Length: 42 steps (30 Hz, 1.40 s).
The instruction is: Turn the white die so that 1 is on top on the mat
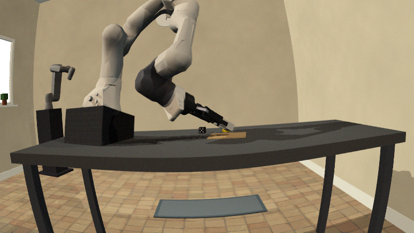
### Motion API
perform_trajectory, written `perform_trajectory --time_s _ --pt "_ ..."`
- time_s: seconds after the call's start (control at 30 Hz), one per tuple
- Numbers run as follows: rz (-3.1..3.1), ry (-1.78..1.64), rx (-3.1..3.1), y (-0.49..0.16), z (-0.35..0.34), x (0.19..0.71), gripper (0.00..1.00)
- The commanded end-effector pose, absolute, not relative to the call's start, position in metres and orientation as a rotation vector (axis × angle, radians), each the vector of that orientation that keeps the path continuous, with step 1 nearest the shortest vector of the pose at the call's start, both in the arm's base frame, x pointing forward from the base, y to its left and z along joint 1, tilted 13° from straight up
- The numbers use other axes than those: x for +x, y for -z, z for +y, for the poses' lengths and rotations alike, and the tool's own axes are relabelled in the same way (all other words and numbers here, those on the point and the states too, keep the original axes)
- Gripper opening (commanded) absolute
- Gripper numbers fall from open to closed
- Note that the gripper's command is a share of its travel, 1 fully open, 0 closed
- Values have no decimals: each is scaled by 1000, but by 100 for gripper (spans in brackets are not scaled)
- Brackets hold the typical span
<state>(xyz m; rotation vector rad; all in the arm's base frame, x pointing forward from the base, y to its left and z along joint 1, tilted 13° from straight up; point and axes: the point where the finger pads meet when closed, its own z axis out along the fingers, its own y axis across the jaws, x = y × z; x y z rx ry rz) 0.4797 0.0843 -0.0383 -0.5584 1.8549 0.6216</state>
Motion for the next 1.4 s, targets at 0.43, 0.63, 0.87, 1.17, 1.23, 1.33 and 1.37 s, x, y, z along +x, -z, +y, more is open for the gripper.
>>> perform_trajectory --time_s 0.43,0.63,0.87,1.17,1.23,1.33,1.37 --pt "1849 -616 -561 44 86 481 13" --pt "1849 -616 -561 47 86 482 13" --pt "1849 -616 -561 48 86 482 13" --pt "1849 -616 -561 48 86 482 13" --pt "1849 -616 -561 48 86 482 13" --pt "1849 -616 -561 48 86 482 13" --pt "1849 -616 -561 48 86 482 13"
